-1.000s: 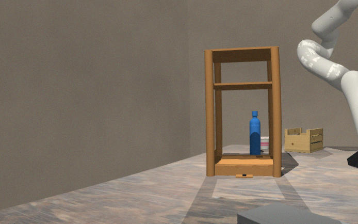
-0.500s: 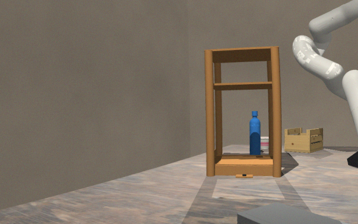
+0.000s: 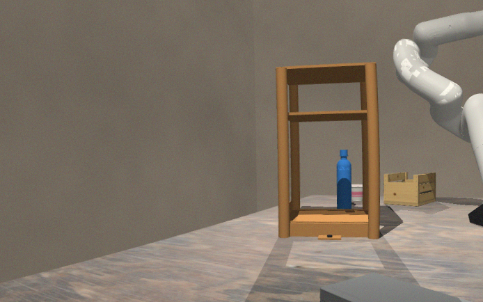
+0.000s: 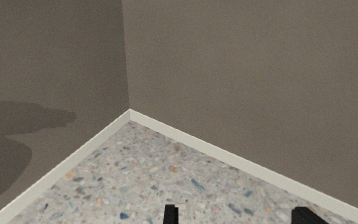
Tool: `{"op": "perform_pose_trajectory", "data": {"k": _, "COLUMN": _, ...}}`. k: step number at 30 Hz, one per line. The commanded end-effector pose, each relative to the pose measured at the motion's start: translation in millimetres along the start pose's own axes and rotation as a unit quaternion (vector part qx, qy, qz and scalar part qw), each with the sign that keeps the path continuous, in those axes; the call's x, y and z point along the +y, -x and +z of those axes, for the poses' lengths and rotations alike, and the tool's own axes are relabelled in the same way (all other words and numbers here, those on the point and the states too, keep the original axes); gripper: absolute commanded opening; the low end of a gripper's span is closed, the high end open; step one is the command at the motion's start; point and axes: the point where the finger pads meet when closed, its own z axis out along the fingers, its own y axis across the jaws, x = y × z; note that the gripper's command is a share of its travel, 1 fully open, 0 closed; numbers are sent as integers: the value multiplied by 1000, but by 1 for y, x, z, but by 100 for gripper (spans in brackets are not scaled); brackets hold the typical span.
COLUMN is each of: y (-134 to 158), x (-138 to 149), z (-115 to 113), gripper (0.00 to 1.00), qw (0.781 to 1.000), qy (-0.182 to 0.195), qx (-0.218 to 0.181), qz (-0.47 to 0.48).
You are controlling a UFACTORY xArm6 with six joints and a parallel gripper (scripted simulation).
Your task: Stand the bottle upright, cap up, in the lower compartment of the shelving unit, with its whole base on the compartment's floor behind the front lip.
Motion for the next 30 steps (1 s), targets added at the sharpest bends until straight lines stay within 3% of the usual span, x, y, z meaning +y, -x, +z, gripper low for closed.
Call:
{"op": "perform_pose_trajectory", "data": {"k": 1, "y": 7, "x": -51, "z": 16, "gripper": 71, "qw": 999, "qy": -53, "qx": -5, "qz": 7}}
{"op": "perform_pose_trajectory", "data": {"k": 3, "y": 13, "x": -72, "z": 20, "gripper": 71, "qw": 997, "qy": -76, "qx": -11, "qz": 11}}
{"op": "perform_pose_trajectory", "data": {"k": 5, "y": 13, "x": -72, "z": 20, "gripper": 71, "qw": 997, "qy": -76, "qx": -11, "qz": 11}}
{"op": "perform_pose_trajectory", "data": {"k": 15, "y": 51, "x": -170, "z": 26, "gripper": 71, "qw": 981, "qy": -184, "qx": -51, "qz": 36}}
{"op": "perform_pose_trajectory", "data": {"k": 30, "y": 115, "x": -281, "z": 2, "gripper": 71, "qw": 940, "qy": -306, "qx": -131, "qz": 77}}
